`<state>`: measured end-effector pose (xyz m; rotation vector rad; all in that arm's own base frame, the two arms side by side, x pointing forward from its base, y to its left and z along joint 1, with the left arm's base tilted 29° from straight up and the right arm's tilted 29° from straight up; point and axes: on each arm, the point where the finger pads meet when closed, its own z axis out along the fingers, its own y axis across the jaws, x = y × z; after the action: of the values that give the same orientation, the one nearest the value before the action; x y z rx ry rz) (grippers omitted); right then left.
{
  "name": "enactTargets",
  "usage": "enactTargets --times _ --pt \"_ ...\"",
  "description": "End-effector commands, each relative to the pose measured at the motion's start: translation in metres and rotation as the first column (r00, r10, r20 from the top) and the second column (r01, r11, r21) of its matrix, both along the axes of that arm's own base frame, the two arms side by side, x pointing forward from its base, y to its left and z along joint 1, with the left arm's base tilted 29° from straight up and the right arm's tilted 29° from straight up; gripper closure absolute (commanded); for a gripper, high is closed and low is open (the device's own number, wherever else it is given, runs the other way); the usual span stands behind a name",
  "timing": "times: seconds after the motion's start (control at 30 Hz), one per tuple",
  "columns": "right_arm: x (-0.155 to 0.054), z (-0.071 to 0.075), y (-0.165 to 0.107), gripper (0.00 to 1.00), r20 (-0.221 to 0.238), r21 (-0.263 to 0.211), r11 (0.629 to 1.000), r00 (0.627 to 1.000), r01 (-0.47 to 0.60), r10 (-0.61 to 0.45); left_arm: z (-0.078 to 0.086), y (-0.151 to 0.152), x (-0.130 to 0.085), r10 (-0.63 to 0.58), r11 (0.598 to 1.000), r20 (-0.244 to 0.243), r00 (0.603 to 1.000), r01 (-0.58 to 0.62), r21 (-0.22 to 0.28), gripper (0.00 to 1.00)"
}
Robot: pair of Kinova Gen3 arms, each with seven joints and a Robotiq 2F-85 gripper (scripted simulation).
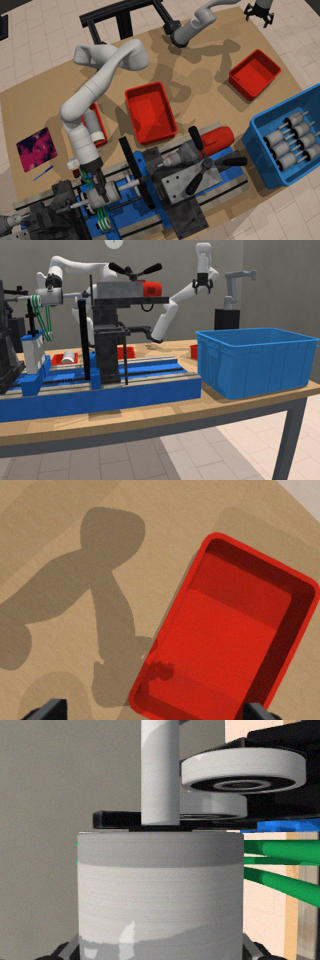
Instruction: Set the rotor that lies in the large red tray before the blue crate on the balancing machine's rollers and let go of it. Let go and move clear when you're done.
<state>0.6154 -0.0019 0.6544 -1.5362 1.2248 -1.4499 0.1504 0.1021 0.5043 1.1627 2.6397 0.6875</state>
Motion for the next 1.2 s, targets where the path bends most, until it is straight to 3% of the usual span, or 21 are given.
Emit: enactTargets --times 0.0,1.0,1.03,1.17 --pt "-0.0004 0.0007 0.0001 0.903 0.001 -0.001 1.000 1.000 0.000 0.000 0.0002 -0.0003 0.0000 0.000 1.000 0.000 1.000 0.000 0.000 0.002" --pt "-0.0005 0.0010 0.0003 0.903 0.001 -0.001 1.000 1.000 0.000 0.000 0.0002 -0.0003 0.0000 0.000 1.000 0.000 1.000 0.000 0.000 0.002" --pt "-0.0005 0.0010 0.0003 0.002 0.001 -0.001 1.000 1.000 0.000 0.000 0.0002 -0.0003 0.0000 0.000 1.000 0.000 1.000 0.000 0.000 0.002" --pt "-0.0005 0.0010 0.0003 0.002 0.001 -0.001 1.000 1.000 0.000 0.000 0.0002 -0.0003 0.0000 0.000 1.000 0.000 1.000 0.000 0.000 0.002"
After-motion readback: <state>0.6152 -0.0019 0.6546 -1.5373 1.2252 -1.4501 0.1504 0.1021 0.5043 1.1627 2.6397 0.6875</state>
